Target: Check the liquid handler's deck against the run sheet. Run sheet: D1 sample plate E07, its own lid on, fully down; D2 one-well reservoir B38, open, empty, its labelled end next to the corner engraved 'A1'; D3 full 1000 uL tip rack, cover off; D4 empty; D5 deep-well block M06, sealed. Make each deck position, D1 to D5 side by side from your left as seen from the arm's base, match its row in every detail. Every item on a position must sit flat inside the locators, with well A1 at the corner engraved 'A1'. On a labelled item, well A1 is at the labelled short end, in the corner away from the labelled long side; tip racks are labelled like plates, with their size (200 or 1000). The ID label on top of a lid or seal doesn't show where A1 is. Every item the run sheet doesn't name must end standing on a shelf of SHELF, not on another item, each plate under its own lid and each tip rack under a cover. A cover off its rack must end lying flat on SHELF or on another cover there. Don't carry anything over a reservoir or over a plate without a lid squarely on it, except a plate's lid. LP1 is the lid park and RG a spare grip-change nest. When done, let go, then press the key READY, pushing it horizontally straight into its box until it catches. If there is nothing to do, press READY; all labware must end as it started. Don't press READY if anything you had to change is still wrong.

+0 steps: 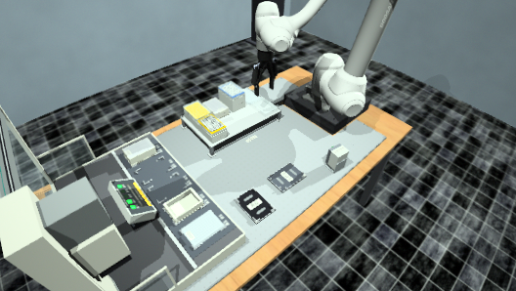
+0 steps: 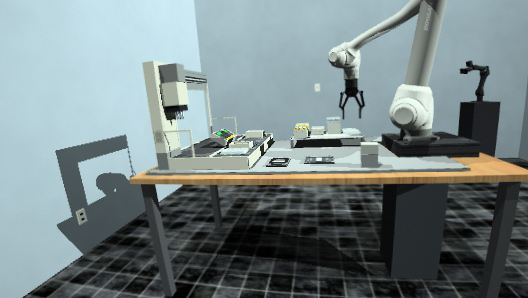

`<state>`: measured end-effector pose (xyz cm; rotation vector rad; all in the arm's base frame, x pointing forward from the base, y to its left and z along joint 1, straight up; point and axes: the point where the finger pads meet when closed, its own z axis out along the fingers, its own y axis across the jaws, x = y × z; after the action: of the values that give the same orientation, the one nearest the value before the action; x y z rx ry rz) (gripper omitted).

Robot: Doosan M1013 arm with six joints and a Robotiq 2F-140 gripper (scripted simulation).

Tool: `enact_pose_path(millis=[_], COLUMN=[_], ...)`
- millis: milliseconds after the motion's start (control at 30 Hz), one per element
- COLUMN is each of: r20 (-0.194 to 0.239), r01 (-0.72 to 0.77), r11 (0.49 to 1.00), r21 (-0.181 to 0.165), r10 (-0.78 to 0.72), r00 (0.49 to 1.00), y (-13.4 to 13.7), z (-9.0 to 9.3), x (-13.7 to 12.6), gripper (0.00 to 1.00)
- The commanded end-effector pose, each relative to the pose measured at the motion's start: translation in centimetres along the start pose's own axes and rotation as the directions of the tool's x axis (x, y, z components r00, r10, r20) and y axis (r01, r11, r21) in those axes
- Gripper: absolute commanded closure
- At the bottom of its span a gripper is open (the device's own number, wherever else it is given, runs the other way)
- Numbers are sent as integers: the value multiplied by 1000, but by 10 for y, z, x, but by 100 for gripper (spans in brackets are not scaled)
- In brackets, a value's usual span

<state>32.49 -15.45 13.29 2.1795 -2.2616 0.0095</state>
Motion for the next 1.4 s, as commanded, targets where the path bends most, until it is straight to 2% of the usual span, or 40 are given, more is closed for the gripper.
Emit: enact_pose_path(millis=[0, 1367], r20=[0, 0], r01=[0, 0], r11=[1000, 1000], r21=[1, 1], r10=[0, 0], r00=[1000, 1000], y=[0, 0], z=[3, 65], x=[0, 0], gripper=[33, 33])
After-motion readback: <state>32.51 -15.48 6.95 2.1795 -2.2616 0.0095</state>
